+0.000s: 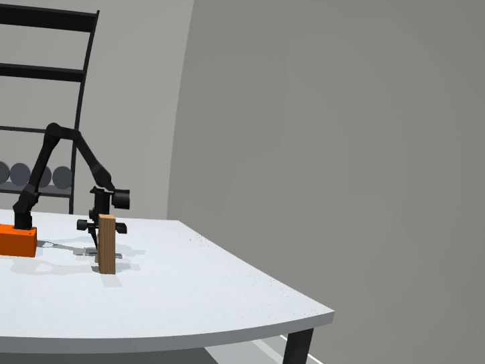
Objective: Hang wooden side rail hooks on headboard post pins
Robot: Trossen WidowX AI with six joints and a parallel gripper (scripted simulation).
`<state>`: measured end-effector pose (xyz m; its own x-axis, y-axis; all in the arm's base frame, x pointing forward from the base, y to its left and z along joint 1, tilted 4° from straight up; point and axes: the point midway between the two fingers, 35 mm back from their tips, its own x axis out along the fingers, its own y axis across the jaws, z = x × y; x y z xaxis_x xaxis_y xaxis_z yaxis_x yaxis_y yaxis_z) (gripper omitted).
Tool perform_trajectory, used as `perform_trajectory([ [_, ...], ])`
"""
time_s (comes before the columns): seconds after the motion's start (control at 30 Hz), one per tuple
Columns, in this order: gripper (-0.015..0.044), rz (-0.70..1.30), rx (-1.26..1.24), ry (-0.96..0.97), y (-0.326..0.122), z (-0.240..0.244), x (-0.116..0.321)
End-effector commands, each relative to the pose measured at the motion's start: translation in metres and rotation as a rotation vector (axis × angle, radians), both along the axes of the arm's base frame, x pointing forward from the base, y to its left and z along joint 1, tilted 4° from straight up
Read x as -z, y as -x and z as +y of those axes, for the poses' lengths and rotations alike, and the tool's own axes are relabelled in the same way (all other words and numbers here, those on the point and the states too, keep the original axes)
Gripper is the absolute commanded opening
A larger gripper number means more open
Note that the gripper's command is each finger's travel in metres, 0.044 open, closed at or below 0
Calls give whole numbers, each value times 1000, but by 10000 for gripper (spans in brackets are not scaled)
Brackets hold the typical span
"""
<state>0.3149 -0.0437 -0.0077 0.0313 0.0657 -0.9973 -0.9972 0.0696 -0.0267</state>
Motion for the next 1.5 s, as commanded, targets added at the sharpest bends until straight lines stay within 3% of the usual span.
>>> perform_trajectory([
  [0.0, 0, -5, -66, -3, 1, 2, 0],
  [1.47, 0, -11, -157, 0, 1, 0, -3],
])
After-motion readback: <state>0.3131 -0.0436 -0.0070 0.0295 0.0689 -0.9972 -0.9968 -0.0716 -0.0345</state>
